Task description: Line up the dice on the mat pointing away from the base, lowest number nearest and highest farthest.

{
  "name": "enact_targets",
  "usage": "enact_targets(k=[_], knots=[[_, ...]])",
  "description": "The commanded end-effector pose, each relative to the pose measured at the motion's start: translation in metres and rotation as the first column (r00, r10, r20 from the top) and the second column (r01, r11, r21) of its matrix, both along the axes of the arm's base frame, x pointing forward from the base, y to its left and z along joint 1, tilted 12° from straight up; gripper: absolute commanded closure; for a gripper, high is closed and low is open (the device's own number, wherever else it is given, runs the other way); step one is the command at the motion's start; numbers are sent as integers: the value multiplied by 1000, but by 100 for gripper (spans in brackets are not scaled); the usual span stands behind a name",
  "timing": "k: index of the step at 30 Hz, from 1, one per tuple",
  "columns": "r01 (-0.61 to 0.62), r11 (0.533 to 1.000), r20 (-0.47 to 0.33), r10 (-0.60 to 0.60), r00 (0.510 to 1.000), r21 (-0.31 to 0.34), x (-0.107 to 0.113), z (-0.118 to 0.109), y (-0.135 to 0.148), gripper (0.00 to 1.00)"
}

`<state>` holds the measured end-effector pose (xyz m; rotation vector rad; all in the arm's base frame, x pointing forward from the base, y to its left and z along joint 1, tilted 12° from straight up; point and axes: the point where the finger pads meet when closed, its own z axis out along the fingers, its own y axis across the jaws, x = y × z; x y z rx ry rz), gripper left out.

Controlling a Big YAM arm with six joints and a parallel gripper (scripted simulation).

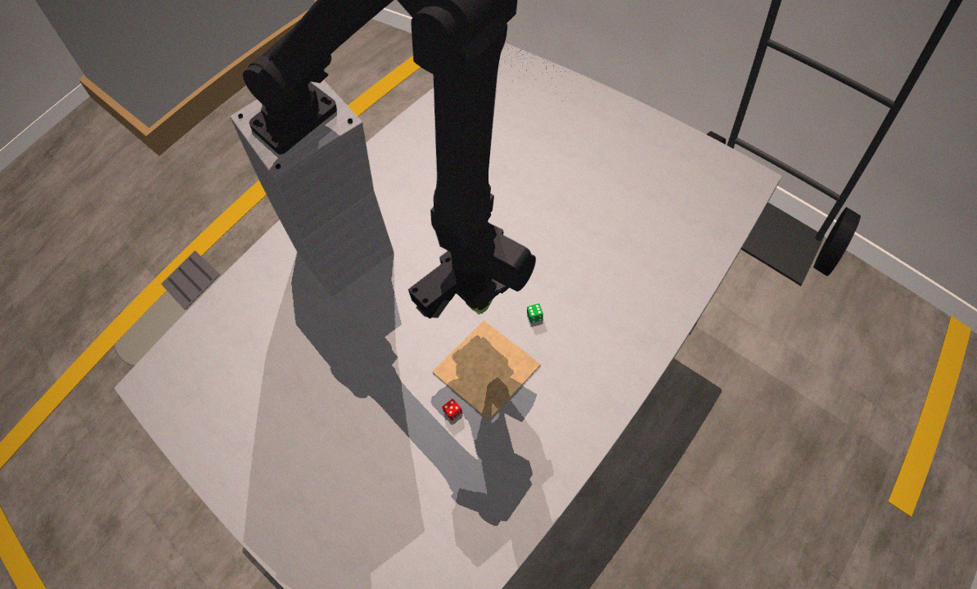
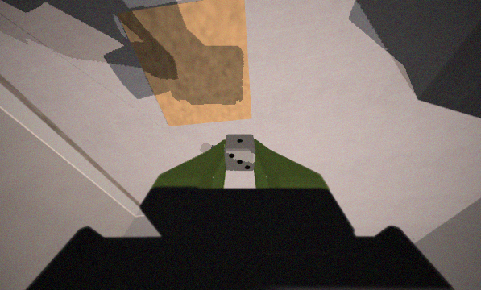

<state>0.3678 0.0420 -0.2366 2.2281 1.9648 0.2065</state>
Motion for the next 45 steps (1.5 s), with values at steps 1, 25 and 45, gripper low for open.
enact_targets(k=[1,25,45], knots=[[-108,994,-3,108,994,-22,1,9,-22,80],[-131,991,-8,130,991,-28,1,-5,-52,80],[-123,992,-9,123,992,-27,17,-79,-57,80]])
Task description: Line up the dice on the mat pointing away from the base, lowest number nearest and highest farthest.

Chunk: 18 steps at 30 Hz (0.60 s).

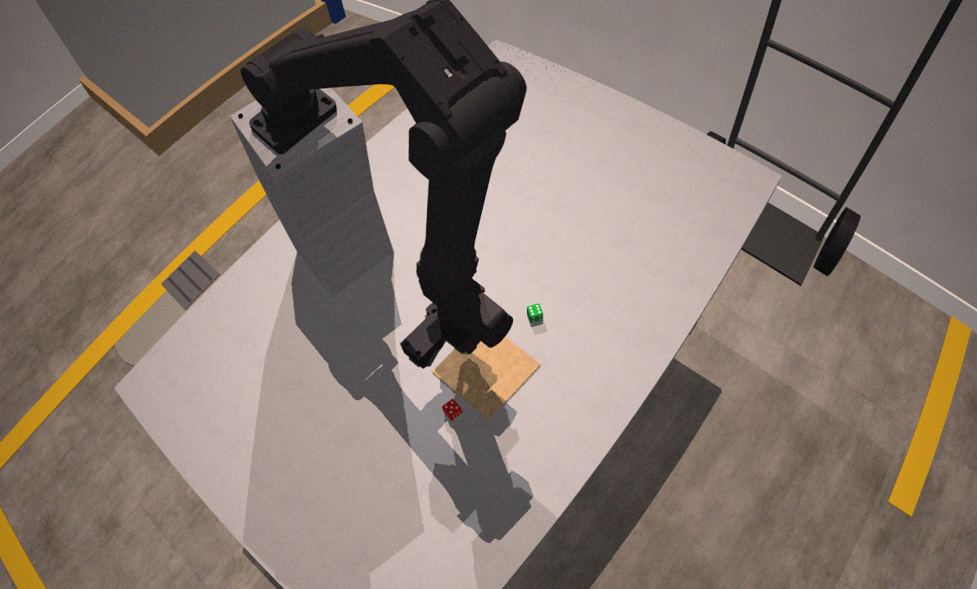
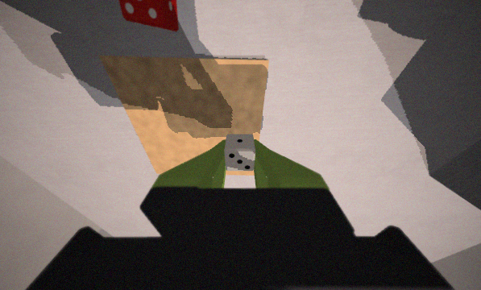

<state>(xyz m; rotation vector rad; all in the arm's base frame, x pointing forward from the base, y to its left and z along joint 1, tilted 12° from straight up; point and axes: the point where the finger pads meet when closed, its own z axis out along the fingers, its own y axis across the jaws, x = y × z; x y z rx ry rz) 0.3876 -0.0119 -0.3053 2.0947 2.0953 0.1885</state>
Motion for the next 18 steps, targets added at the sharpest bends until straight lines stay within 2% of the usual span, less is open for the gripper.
enact_targets(k=[1,11,18], knots=[[1,1000,-3,-1,1000,0,-2,-13,-4,80],[-2,1000,-6,2,1000,0,0,-24,-3,80],[-2,1000,-22,2,1000,0,-8,-25,-3,80]])
